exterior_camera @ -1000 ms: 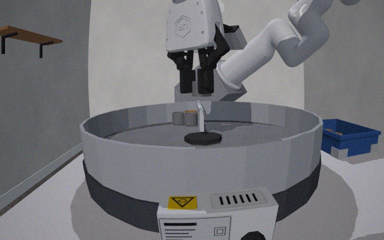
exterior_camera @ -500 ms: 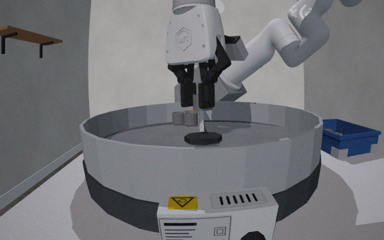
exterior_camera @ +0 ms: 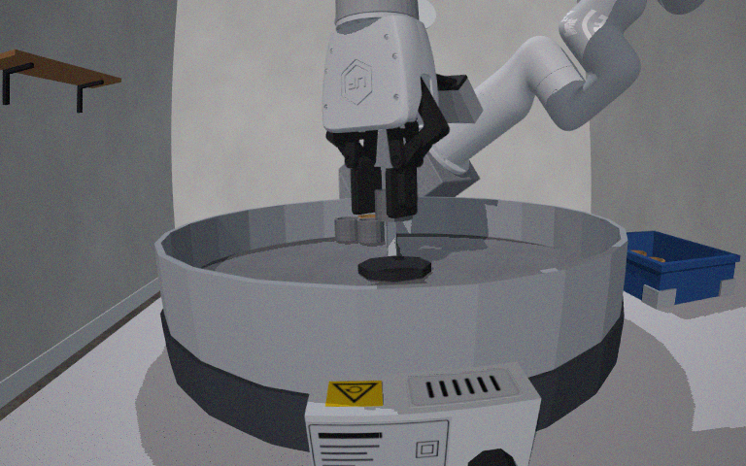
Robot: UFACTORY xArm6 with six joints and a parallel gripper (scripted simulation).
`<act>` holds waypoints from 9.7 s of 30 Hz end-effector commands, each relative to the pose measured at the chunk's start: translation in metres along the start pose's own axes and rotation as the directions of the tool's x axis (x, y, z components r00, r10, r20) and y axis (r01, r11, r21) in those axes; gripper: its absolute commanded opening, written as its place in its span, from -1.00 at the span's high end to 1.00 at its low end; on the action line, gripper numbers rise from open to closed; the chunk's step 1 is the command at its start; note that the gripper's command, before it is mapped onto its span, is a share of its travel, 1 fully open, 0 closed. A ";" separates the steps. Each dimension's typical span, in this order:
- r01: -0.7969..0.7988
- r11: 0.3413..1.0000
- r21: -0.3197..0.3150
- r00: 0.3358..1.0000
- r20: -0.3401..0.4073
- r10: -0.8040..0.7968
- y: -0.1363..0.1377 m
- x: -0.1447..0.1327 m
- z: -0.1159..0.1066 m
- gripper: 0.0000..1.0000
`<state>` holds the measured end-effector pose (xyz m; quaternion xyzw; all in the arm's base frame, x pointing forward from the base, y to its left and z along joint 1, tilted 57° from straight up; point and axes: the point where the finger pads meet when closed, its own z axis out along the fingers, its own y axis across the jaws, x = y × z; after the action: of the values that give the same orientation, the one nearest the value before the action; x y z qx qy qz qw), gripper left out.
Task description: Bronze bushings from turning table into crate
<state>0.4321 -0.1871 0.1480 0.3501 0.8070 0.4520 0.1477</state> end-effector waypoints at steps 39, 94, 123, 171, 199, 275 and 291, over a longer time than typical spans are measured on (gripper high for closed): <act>0.001 1.000 0.000 1.000 0.003 -0.001 0.000 -0.001 0.032 1.00; 0.001 1.000 0.000 1.000 0.003 -0.001 0.000 -0.001 0.037 0.18; 0.001 1.000 0.000 1.000 0.003 -0.001 0.000 -0.001 0.030 0.18; 0.001 1.000 0.000 1.000 0.003 -0.001 0.000 -0.001 -0.024 0.18; -0.127 0.991 0.040 0.988 0.091 0.123 -0.022 0.012 -0.025 0.79; -0.831 0.557 -0.001 0.425 0.645 0.635 -0.147 0.091 -0.030 0.79; -0.831 0.557 -0.001 0.425 0.645 0.635 -0.147 0.090 -0.005 0.79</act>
<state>0.2967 -0.1803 0.0390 0.8081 0.5430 0.2022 0.1057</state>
